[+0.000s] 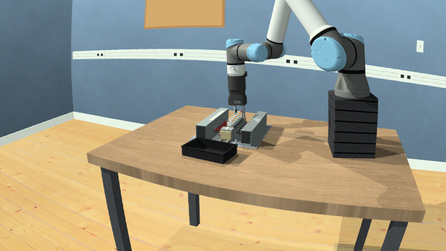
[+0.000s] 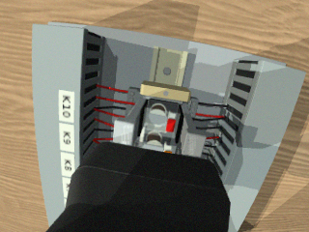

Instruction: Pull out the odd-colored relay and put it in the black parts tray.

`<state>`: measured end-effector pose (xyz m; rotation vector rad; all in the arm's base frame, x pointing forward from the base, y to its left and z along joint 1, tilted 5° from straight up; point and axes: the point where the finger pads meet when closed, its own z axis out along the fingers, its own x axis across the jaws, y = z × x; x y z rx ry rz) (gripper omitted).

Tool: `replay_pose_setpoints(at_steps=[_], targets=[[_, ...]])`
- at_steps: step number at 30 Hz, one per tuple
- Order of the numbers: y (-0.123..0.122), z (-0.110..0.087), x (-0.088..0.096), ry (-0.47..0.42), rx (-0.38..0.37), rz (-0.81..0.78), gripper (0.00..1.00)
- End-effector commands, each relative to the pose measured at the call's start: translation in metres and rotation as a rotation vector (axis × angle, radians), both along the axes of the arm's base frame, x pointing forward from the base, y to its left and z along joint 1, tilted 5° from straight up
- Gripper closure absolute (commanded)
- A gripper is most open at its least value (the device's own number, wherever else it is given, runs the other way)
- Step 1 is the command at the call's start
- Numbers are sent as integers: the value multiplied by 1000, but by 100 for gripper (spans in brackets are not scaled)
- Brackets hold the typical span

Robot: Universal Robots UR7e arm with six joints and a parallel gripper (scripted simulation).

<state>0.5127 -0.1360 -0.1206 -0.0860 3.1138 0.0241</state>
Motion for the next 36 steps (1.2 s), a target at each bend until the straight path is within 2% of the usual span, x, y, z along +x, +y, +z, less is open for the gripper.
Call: replay_pose_setpoints(at_steps=[1, 36], targets=[[0, 1, 0, 0, -1, 0, 100], [0, 1, -1, -57, 2, -1, 100]])
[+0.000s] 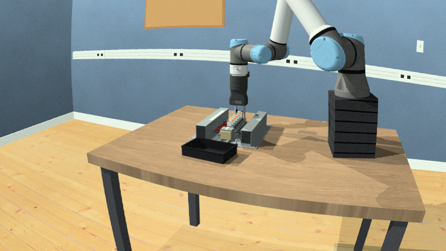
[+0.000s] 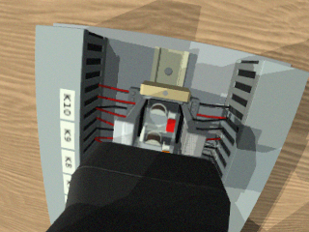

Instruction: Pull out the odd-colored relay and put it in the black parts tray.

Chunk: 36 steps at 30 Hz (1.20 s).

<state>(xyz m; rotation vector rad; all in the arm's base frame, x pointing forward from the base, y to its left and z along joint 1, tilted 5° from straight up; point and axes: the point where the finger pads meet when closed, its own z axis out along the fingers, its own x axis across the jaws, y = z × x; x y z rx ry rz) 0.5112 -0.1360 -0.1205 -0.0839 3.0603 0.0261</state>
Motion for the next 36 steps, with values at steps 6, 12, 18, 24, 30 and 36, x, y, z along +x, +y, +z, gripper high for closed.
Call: replay_pose_setpoints(at_steps=[6, 12, 18, 24, 30, 36], targets=[[0, 1, 0, -11, 0, 0, 100], [0, 1, 0, -28, 1, 0, 100], [0, 1, 0, -31, 1, 0, 100], [0, 1, -1, -41, 1, -1, 100], [0, 1, -1, -55, 2, -1, 100], [0, 1, -1, -59, 2, -1, 100]])
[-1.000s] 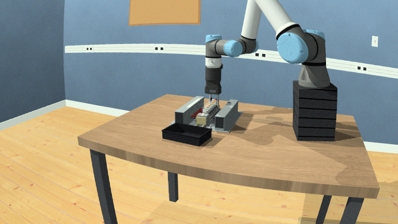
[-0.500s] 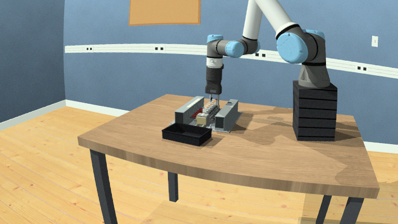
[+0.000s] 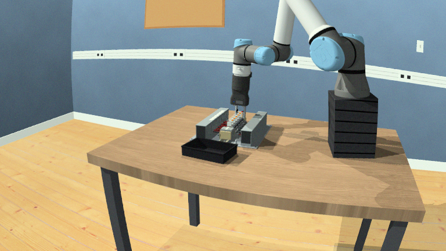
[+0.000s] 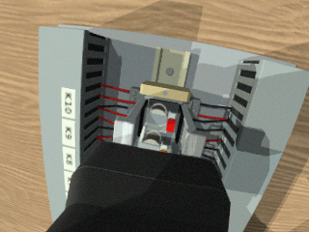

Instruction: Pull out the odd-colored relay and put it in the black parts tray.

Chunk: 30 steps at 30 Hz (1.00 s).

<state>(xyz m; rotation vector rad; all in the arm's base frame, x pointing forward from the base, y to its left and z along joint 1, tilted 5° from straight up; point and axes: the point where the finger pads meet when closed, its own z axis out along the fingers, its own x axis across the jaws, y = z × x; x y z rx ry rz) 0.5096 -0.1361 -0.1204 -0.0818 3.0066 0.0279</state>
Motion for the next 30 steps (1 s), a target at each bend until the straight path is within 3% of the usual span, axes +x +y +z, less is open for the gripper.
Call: replay_pose_setpoints(at_steps=[1, 30], targets=[[0, 1, 0, -5, -1, 0, 100], [0, 1, -1, -54, 2, -1, 100]])
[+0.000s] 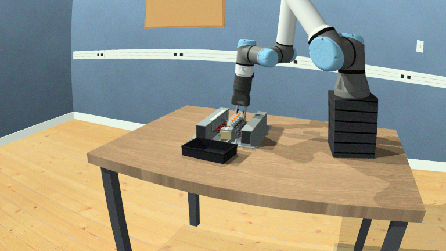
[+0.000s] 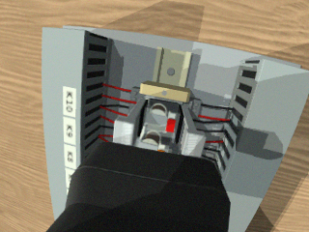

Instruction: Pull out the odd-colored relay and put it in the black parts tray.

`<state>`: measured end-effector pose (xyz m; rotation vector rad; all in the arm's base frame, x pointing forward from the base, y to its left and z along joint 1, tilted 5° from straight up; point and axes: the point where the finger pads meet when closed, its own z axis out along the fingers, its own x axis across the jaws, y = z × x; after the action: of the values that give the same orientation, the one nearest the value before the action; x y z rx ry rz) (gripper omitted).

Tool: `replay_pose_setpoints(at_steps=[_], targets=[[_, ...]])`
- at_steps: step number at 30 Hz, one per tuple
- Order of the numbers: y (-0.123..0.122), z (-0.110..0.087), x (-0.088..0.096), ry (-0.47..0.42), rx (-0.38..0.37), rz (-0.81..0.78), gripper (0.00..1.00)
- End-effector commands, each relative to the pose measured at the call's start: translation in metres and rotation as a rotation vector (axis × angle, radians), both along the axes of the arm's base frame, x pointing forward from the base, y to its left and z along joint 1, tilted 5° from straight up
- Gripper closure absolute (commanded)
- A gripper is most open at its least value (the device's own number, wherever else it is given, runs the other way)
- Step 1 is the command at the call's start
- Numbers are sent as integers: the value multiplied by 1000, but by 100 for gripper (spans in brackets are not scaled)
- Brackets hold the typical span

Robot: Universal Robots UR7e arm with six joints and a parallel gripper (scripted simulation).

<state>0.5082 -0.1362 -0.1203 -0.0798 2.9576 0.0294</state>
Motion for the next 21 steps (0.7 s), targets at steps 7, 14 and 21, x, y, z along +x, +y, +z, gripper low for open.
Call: replay_pose_setpoints(at_steps=[7, 14, 21], targets=[[0, 1, 0, -8, 0, 0, 100], [0, 1, 0, -18, 0, 0, 100], [0, 1, 0, -15, 0, 0, 100]])
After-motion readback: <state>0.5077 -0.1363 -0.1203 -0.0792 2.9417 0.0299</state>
